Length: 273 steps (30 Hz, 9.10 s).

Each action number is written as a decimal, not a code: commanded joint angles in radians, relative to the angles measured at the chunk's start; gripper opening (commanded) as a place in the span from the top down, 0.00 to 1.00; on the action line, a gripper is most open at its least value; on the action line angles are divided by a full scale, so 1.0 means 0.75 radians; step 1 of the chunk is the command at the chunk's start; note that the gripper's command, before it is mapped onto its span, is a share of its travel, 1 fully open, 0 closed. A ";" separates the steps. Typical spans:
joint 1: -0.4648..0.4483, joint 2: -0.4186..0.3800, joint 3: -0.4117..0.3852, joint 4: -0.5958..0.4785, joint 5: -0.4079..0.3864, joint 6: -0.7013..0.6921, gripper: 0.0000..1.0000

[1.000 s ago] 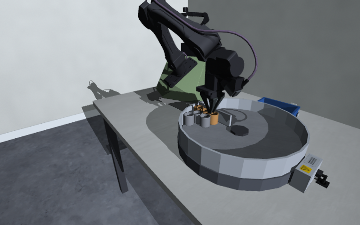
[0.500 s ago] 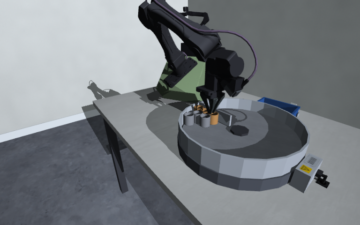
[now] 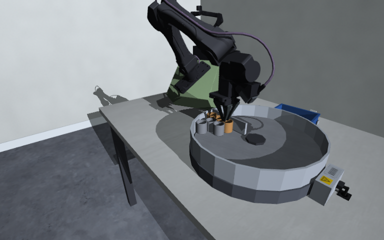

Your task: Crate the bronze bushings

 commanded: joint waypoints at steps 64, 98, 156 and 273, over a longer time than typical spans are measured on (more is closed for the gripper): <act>0.014 -0.047 0.015 0.043 -0.008 -0.011 0.85; 0.015 -0.042 0.033 -0.003 -0.008 -0.011 0.85; 0.112 -0.063 0.133 -0.208 0.036 0.108 0.85; 0.112 -0.063 0.133 -0.208 0.036 0.108 0.85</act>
